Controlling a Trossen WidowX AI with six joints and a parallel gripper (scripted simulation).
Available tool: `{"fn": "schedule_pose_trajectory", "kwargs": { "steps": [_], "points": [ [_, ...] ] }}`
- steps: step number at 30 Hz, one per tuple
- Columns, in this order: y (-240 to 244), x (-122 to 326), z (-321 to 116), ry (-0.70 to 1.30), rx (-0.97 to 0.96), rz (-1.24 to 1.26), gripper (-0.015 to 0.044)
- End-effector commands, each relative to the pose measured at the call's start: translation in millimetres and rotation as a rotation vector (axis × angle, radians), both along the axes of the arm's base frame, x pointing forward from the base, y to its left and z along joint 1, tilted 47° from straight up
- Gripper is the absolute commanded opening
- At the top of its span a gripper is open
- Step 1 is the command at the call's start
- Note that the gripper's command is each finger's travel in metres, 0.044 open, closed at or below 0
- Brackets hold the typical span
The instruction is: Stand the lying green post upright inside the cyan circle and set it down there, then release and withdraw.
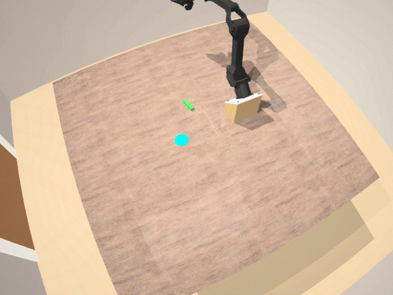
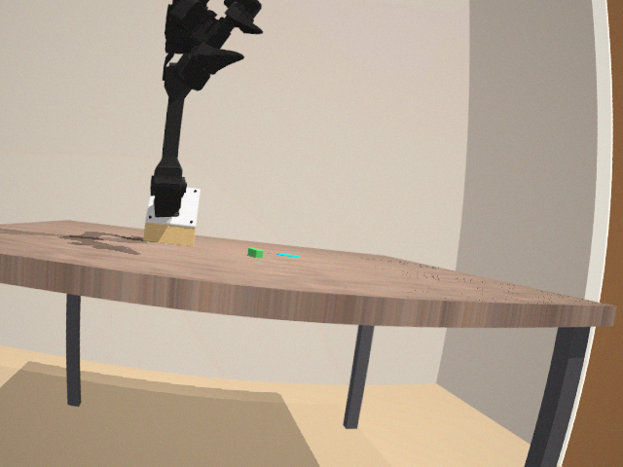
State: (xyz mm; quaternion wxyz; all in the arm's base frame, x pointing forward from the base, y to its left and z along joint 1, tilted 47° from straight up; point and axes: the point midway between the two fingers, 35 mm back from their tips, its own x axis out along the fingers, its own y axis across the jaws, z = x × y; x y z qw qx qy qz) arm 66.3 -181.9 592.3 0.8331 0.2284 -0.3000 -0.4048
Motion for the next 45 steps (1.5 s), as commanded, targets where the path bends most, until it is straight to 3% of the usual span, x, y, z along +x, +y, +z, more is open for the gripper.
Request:
{"fn": "schedule_pose_trajectory", "kwargs": {
  "steps": [1,13,26,35,45],
  "points": [
    [-36.4,9.6,-35.0,-0.094,0.199,0.045,0.0233],
    [-90.5,88.5,-174.5,-0.146,0.821,0.082,0.0233],
    [-38.5,162.6,-328.2,0.203,1.258,-0.089,0.0233],
    [24.7,170.4,-400.7,0.586,1.263,-0.269,0.0233],
    [81.7,156.1,-436.2,0.991,0.949,-0.411,0.0233]
  ]
}}
